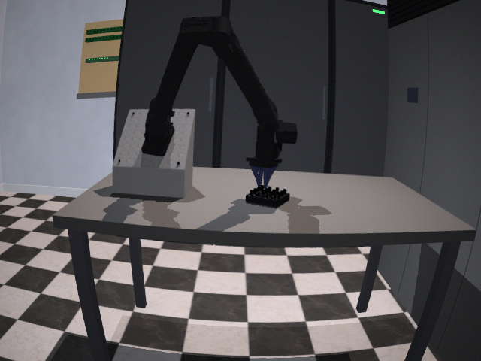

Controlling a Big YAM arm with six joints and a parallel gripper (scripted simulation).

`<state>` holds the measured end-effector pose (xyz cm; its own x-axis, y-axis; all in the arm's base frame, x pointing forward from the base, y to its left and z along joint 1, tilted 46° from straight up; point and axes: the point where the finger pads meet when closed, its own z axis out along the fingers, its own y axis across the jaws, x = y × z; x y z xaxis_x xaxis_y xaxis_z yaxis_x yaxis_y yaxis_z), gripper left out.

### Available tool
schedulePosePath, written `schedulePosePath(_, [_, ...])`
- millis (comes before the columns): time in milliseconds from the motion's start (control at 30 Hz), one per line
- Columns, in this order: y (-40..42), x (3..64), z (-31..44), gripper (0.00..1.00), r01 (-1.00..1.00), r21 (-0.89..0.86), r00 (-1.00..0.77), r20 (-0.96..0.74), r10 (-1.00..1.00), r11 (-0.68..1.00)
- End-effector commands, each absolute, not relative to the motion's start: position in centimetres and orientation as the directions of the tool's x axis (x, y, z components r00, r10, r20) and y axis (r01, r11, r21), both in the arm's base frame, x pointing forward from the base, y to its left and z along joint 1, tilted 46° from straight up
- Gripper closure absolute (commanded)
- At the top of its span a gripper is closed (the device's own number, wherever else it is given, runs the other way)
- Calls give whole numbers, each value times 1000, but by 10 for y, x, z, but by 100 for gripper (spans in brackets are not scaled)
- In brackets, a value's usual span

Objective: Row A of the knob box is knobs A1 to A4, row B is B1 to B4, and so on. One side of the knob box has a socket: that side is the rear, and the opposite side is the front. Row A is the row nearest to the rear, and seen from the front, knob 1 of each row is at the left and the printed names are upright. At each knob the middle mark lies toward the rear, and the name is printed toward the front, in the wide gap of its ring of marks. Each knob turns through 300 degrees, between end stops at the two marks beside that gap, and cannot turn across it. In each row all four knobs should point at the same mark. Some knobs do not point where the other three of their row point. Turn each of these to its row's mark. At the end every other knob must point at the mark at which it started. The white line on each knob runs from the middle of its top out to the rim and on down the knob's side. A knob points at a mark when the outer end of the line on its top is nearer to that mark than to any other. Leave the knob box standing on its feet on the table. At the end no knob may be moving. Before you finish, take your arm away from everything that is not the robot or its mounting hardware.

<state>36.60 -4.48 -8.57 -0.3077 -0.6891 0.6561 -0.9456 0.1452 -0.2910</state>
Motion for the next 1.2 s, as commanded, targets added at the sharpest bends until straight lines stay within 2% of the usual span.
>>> schedulePosePath(0, [-46, 370, -86, 81, -944, -299, -310, 652, -692, 141])
schedulePosePath(1100, [-46, 370, -86, 81, -943, -300, -311, 651, -692, 142])
schedulePosePath(1133, [-46, 370, -86, 92, -943, -300, -311, 651, -692, 142])
schedulePosePath(1167, [-46, 370, -86, 92, -943, -301, -312, 652, -691, 142])
